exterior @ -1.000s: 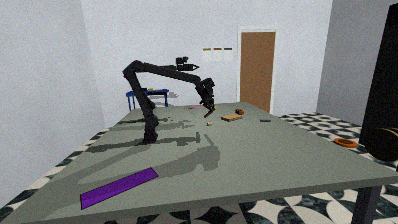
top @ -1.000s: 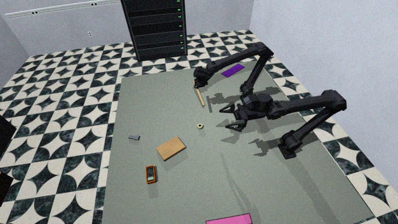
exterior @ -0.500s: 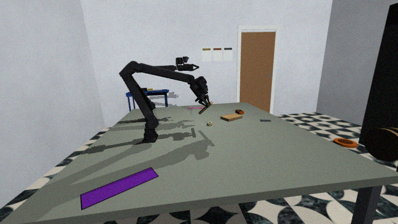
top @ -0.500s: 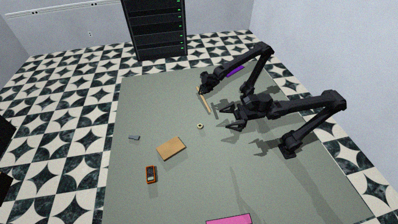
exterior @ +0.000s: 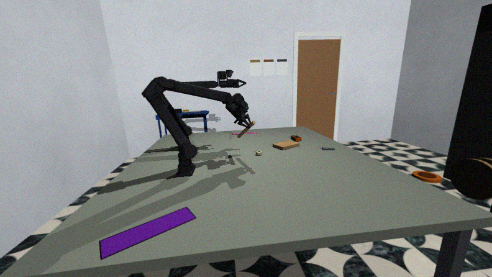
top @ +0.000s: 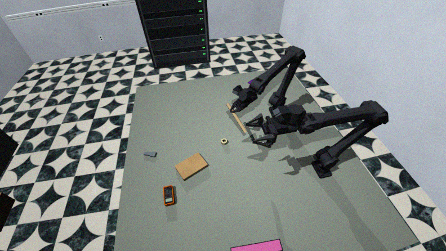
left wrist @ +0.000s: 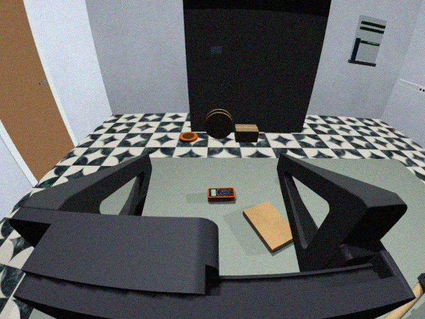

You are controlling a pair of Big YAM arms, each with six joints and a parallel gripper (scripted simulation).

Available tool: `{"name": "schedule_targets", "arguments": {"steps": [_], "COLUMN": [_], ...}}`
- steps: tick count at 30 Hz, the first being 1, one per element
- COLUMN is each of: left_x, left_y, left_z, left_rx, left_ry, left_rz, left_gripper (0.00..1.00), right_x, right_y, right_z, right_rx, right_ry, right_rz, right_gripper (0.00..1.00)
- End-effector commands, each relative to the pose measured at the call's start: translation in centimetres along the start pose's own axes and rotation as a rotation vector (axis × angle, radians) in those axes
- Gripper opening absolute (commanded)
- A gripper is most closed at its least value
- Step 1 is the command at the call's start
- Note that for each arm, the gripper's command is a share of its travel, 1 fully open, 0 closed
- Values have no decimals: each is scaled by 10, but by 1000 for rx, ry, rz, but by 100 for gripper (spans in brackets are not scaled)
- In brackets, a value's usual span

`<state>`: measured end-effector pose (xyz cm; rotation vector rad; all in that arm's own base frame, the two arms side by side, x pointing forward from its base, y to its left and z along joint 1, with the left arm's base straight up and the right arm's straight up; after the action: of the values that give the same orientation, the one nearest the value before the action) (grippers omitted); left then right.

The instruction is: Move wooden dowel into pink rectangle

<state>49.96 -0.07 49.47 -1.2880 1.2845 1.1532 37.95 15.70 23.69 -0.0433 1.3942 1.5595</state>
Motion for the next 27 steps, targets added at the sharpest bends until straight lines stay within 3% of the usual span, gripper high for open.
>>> {"name": "schedule_targets", "arguments": {"steps": [1,27], "left_x": [-21,-21], "left_y": [6,6], "left_z": [-6,-6], "left_rx": [9,9], "left_ry": [14,14], "left_rz": [-37,-37], "left_gripper": [100,100], "right_x": [9,122], "right_y": [23,129], "right_z": [15,37], "right_rx": [-84,-405], "right_ry": [-24,122], "right_rz": [-18,54], "right_gripper": [0,0]}}
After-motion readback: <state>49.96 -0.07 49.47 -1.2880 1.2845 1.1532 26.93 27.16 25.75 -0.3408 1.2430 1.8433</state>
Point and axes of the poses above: on each arm, the point where the finger pads meet when closed, its own y axis back along the fingers, its own z axis across the jaws, x = y × z, the point moved 2 cm from there along y, back along the fingers, and after that the axes turned 6 degrees about y, right-handed, at the moved point
